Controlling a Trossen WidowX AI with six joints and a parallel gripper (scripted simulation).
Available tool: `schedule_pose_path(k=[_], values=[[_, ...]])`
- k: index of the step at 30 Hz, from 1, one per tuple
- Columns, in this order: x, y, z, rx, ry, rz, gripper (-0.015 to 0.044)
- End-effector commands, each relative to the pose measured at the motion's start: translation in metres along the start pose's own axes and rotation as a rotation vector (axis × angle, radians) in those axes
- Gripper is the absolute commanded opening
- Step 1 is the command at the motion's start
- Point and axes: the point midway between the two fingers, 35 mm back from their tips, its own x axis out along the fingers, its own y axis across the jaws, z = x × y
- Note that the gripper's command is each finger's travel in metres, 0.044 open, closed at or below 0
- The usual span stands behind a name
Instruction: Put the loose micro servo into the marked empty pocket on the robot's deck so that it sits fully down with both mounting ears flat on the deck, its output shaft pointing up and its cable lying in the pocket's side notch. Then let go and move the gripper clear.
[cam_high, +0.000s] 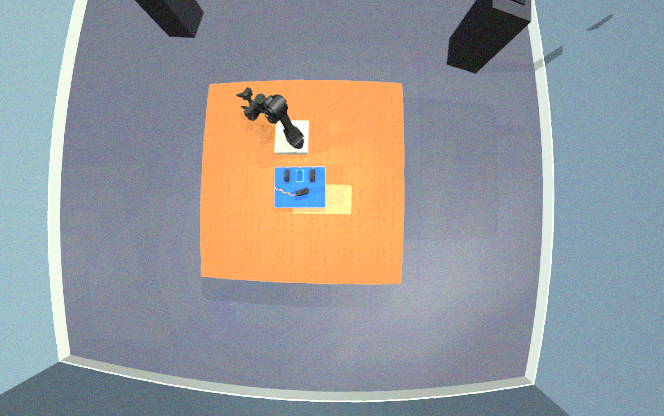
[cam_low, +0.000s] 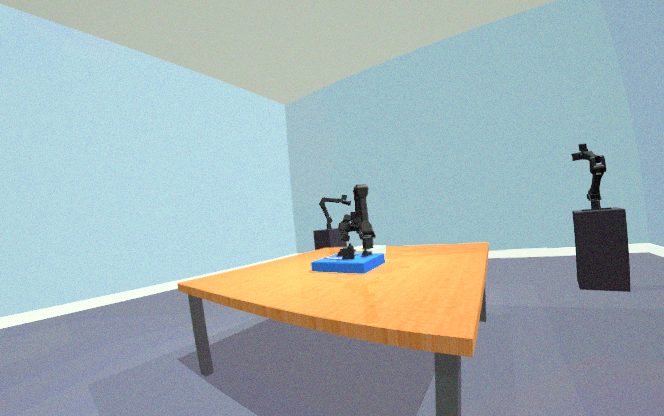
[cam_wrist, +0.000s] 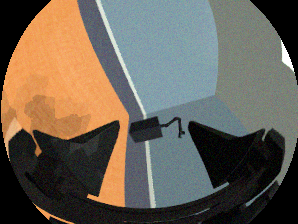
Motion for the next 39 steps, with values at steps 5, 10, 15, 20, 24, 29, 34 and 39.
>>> schedule_pose_path(k=[5, 10, 15, 20, 24, 29, 34, 39], values=[[0.010, 0.010, 0.016, -0.001, -0.039, 0.048, 0.0440], [0.025, 0.029, 0.049, -0.011, -0.113, 0.144, 0.0440], [0.035, 0.049, 0.085, -0.031, -0.192, 0.240, 0.0440], [0.038, 0.070, 0.125, -0.046, -0.274, 0.339, 0.0440], [0.034, 0.084, 0.155, -0.061, -0.333, 0.408, 0.0440], [0.027, 0.102, 0.191, -0.091, -0.405, 0.499, 0.0440], [0.013, 0.117, 0.227, -0.121, -0.482, 0.576, 0.0440], [0.002, 0.127, 0.251, -0.160, -0.535, 0.628, 0.0440]])
